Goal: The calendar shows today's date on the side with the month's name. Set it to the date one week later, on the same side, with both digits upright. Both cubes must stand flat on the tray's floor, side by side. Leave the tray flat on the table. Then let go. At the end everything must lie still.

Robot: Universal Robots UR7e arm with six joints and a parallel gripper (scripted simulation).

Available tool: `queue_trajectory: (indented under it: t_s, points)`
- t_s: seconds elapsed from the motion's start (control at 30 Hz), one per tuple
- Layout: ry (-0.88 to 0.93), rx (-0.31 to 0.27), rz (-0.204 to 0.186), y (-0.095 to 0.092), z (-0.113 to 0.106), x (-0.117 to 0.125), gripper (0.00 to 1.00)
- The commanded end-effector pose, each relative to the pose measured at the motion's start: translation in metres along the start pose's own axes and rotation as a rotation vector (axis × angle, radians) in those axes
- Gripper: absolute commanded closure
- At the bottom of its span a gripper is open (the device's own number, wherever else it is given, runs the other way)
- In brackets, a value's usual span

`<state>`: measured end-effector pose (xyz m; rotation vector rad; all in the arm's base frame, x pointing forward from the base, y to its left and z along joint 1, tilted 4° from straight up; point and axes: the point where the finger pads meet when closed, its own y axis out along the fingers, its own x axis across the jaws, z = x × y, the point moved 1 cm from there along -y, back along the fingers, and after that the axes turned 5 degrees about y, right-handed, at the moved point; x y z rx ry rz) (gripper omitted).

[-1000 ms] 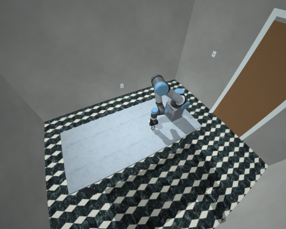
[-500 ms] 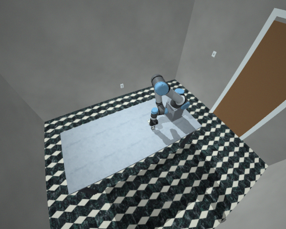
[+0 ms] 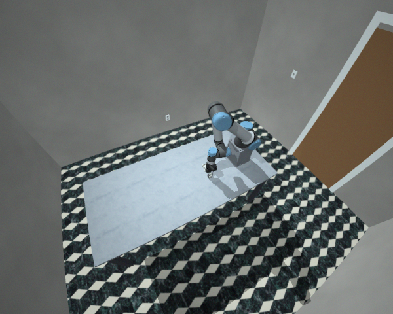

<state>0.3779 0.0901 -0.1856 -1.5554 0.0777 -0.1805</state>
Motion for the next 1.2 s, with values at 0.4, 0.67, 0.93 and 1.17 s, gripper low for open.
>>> queue_trajectory:
  t_s: [0.4, 0.67, 0.93, 1.17]
  points:
    - [0.0, 0.0, -0.001, -0.0002, 0.0, 0.0004, 0.4]
    - [0.0, 0.0, -0.001, 0.0014, 0.0, 0.0004, 0.4]
    - [0.0, 0.0, -0.001, 0.0032, 0.0, 0.0004, 0.4]
    - [0.0, 0.0, -0.001, 0.0037, 0.0, 0.0004, 0.4]
